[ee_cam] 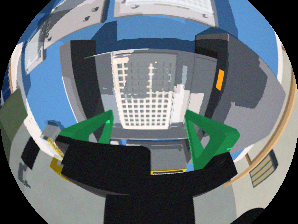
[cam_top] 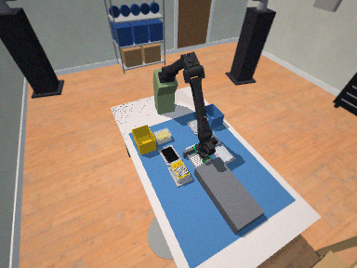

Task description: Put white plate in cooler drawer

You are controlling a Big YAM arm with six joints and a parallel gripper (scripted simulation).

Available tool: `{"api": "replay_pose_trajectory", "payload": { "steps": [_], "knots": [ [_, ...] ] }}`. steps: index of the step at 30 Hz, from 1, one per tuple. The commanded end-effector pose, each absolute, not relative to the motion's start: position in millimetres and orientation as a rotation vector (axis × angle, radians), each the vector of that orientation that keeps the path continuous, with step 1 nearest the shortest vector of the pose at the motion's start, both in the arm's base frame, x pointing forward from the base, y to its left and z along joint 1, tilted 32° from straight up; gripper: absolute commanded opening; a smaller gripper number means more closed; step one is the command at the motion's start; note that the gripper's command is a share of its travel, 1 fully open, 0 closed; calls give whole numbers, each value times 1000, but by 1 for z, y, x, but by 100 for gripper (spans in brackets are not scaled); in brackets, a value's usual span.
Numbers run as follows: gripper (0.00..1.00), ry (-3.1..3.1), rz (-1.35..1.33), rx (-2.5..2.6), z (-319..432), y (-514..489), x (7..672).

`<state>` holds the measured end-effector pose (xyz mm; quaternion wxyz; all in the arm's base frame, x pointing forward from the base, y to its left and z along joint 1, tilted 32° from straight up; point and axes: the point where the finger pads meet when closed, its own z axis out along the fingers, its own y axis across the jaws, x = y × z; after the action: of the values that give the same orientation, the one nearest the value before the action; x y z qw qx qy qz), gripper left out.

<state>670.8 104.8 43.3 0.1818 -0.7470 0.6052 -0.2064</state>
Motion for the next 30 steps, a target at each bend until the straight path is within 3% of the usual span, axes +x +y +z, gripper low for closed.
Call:
{"api": "replay_pose_trajectory", "payload": {
  "steps": [1,30],
  "knots": [
    [100,1692,-593,-2092,67,114,666],
    [100,1695,-593,-2089,96,112,647]
  ]
}}
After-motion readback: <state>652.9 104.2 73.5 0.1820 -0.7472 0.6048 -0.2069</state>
